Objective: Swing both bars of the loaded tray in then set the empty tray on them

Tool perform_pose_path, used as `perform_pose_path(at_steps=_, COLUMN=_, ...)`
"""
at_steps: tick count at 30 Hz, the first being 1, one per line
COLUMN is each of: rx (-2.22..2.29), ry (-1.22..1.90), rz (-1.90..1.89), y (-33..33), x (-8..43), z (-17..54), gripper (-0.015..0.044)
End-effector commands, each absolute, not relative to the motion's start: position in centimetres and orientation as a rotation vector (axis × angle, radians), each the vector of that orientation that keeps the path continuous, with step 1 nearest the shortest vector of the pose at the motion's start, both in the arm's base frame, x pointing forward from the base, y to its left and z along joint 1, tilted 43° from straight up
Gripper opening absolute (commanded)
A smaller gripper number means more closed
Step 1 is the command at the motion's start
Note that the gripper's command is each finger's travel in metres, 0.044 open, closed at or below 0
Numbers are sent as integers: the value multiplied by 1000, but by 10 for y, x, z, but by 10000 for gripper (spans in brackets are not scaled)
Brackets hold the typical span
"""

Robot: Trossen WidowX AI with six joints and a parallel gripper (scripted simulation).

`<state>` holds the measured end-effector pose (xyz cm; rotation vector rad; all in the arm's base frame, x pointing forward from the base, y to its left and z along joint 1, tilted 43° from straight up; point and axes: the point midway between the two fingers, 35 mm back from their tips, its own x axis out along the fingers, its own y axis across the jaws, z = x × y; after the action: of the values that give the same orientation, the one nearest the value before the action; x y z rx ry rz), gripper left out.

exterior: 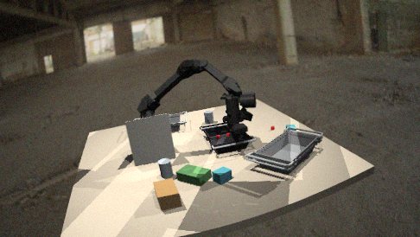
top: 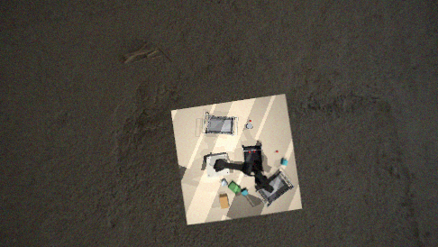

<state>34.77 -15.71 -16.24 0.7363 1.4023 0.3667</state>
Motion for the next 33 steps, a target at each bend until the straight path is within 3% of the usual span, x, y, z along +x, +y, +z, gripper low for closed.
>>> perform_pose_path(at_steps=1, rx=750, ry=1415, rz=376, y=-138, x=347, z=-181, gripper=87)
perform_pose_path(at_steps=20, rx=751, ry=1416, rz=377, y=-132, x=349, z=-143, gripper=87)
perform_pose_path(at_steps=33, rx=754, ry=1415, rz=380, y=-86, x=361, z=-128, gripper=87)
